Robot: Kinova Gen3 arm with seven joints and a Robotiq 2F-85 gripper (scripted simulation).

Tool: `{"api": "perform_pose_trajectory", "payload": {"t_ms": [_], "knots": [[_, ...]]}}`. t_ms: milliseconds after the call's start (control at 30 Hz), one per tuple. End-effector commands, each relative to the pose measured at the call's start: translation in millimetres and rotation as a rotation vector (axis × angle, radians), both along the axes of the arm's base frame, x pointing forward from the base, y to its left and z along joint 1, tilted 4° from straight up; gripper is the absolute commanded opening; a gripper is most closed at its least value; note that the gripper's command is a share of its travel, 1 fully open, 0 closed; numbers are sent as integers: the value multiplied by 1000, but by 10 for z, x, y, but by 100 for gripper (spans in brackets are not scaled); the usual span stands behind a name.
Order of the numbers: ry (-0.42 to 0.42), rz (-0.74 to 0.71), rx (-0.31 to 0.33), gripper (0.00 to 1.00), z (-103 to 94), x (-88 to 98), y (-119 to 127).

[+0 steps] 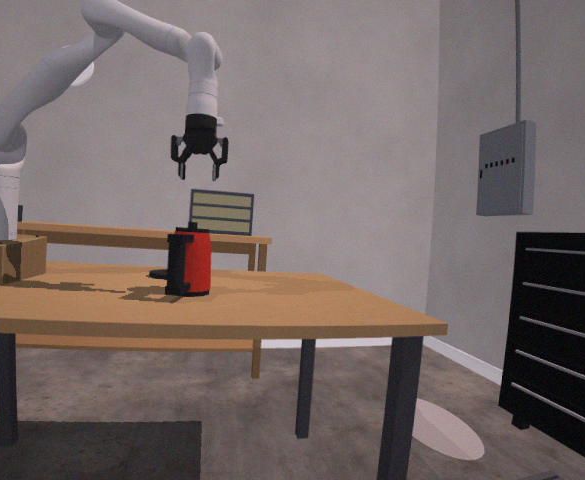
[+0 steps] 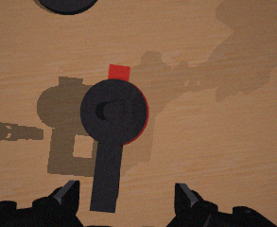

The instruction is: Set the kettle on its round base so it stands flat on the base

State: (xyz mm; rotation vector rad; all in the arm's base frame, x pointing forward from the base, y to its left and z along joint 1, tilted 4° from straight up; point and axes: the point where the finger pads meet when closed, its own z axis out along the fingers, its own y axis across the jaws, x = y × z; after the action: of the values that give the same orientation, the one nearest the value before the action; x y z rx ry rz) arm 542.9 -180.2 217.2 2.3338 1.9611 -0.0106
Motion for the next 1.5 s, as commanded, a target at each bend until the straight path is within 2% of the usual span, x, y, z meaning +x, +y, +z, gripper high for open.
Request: {"api": "perform_pose_trajectory", "payload": {"t_ms": [0, 467, 1467], "knots": [[-2, -4, 0, 80, 24, -14, 17], [17, -61, 6, 80, 14, -157, 53], [25, -86, 8, 80, 10, -221, 69]]}}
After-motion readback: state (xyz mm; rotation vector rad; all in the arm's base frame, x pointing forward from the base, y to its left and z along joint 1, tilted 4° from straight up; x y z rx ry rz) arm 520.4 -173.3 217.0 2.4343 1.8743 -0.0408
